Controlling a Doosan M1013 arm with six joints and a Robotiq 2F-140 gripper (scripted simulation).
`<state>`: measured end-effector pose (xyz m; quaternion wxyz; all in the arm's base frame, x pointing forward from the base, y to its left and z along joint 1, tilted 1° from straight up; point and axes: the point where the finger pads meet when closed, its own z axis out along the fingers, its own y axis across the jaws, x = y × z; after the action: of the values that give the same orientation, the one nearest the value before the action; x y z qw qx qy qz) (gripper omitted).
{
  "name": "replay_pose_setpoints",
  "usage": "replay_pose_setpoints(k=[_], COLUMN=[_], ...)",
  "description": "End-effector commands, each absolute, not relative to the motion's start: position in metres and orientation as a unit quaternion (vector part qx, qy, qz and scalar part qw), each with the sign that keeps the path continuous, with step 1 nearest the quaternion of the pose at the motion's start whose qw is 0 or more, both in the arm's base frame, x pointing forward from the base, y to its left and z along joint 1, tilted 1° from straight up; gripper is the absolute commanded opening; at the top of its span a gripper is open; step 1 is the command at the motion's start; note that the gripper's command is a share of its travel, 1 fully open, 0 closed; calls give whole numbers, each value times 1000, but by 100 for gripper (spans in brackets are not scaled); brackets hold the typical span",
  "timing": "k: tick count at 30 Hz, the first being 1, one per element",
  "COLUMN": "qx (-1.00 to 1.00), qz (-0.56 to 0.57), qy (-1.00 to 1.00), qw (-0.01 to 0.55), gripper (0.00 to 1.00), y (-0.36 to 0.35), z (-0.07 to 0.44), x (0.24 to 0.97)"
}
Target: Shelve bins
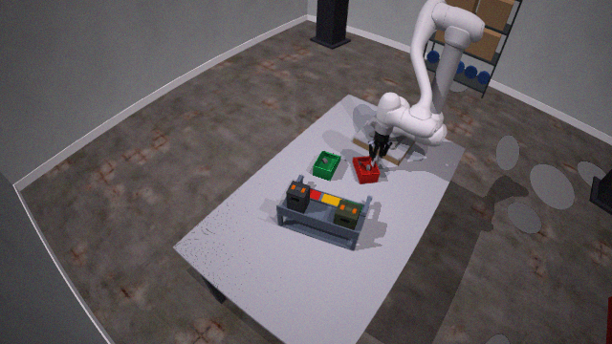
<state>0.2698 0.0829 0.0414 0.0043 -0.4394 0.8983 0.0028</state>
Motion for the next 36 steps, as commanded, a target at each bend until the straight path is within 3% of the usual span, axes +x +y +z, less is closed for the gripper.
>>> replay_pose_setpoints(k=[1, 36], qx=[-439, -439], qz=[3, 3], qy=[898, 898], qw=[4, 4], gripper=[24, 24], y=[83, 83], z=[38, 29], x=[270, 270])
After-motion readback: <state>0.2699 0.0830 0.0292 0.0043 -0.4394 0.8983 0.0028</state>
